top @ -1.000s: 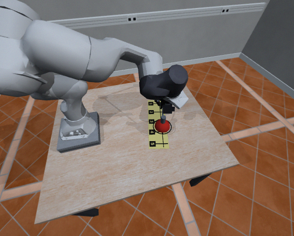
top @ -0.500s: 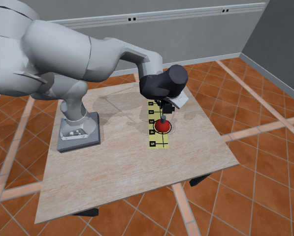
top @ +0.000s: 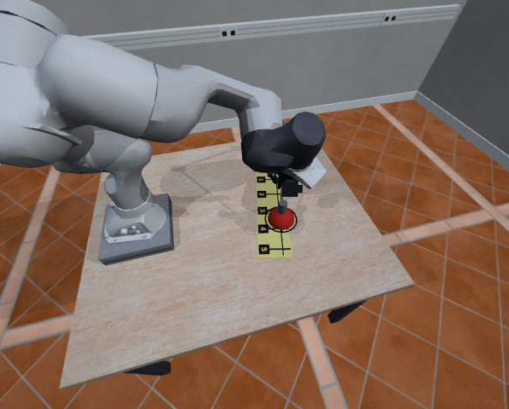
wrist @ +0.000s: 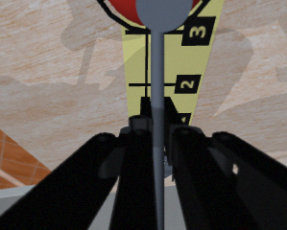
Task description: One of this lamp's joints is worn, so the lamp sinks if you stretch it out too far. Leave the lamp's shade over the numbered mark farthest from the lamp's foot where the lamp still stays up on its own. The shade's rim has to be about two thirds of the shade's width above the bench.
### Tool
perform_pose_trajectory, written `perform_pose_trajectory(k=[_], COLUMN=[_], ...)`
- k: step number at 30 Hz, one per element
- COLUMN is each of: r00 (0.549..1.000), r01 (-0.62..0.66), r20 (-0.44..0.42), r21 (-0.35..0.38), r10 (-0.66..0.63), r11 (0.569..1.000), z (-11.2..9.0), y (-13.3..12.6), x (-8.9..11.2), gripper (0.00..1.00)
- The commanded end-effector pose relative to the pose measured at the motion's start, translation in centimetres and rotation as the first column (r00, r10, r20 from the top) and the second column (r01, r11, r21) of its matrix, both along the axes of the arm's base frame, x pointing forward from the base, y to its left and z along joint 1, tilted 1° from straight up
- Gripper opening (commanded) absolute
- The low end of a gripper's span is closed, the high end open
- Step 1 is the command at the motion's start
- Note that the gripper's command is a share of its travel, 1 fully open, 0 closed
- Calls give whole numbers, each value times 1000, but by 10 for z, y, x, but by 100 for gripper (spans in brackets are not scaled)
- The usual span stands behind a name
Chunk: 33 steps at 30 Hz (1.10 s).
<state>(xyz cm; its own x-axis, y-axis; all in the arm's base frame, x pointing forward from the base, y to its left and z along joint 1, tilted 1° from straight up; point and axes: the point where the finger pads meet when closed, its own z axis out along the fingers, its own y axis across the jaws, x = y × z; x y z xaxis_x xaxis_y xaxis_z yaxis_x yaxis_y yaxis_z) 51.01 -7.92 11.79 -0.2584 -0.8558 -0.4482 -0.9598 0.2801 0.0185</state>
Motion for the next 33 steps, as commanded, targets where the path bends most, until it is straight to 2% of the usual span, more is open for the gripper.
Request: perform_pose_trajectory(k=[1, 15, 16, 33], r00=[1000, 1000, 1000, 1000], r01=[7, 7, 7, -2], r20=[10, 10, 9, 1], r21=[-11, -11, -11, 0], r10=[-7, -7, -7, 2], r11=[1000, 1000, 1000, 1000], z=[2, 3, 3, 2], y=[-11, -17, -16, -4], x=[4, 5, 5, 3], gripper=[10, 10, 100, 100])
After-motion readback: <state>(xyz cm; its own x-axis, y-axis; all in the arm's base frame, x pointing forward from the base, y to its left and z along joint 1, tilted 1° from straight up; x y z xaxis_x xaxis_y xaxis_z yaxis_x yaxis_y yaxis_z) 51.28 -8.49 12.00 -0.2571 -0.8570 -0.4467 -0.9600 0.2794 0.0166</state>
